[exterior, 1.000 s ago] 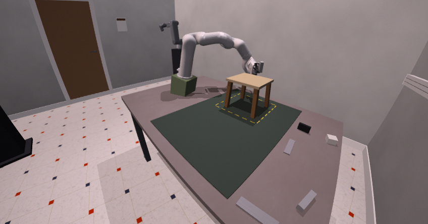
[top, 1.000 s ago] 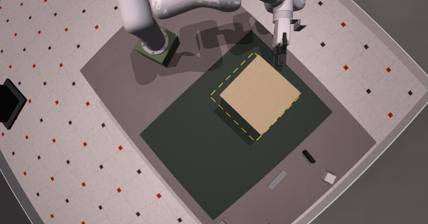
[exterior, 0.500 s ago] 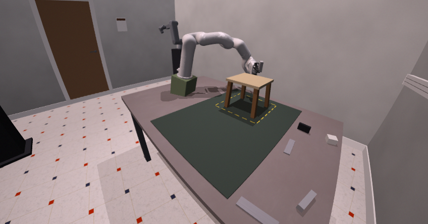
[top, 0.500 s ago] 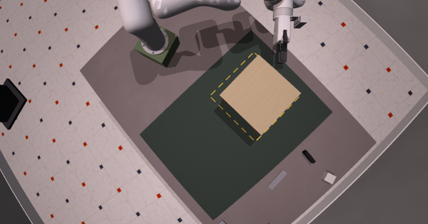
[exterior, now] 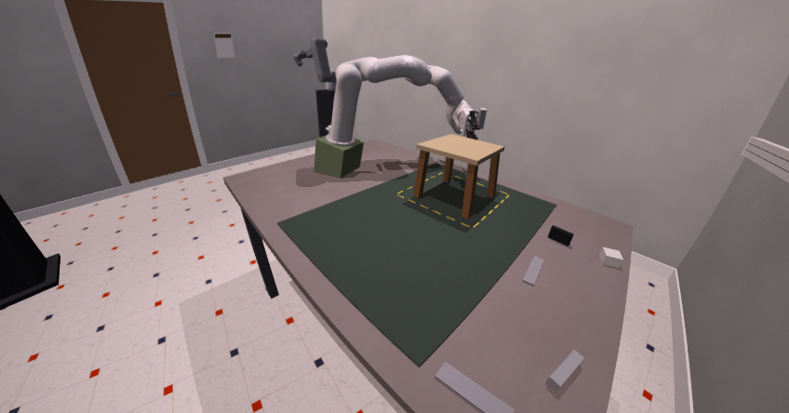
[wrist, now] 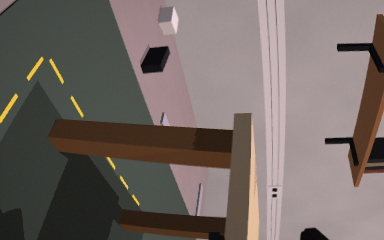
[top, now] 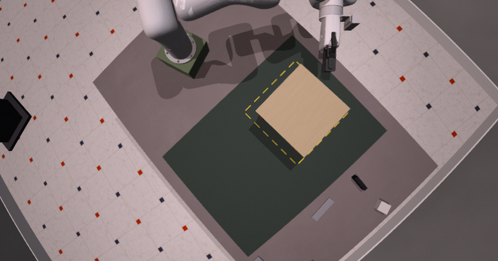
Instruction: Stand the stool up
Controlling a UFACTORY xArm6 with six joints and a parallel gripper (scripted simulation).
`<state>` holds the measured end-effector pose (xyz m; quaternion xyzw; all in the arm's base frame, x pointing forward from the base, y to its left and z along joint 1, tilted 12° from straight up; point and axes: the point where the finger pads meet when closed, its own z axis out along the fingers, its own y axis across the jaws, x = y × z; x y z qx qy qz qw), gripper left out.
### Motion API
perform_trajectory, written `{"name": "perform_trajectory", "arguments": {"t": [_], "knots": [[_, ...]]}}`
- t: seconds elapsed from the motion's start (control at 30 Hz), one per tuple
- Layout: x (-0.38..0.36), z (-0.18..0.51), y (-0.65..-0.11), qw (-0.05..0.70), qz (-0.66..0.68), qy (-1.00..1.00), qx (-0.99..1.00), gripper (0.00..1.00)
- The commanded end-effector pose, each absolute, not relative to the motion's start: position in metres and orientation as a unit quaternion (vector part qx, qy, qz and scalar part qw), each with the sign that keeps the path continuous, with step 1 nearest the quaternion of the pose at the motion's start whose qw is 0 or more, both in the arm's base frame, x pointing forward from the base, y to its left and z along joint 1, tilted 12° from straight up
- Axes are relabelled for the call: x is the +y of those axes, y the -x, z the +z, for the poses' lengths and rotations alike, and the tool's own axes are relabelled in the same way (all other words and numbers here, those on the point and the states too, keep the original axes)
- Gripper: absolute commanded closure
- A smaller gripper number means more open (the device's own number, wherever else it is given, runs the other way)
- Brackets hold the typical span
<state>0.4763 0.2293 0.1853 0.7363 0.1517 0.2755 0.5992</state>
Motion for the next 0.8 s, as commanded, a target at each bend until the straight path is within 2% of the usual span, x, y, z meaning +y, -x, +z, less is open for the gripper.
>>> {"name": "perform_trajectory", "arguments": {"t": [0.0,0.37,0.77], "knots": [[0.229,0.211,-0.47,0.68,0.217,-0.698,0.063,0.55],[0.228,0.244,-0.463,0.676,0.22,-0.7,0.067,0.55],[0.228,0.247,-0.463,0.674,0.222,-0.701,0.07,0.55]]}}
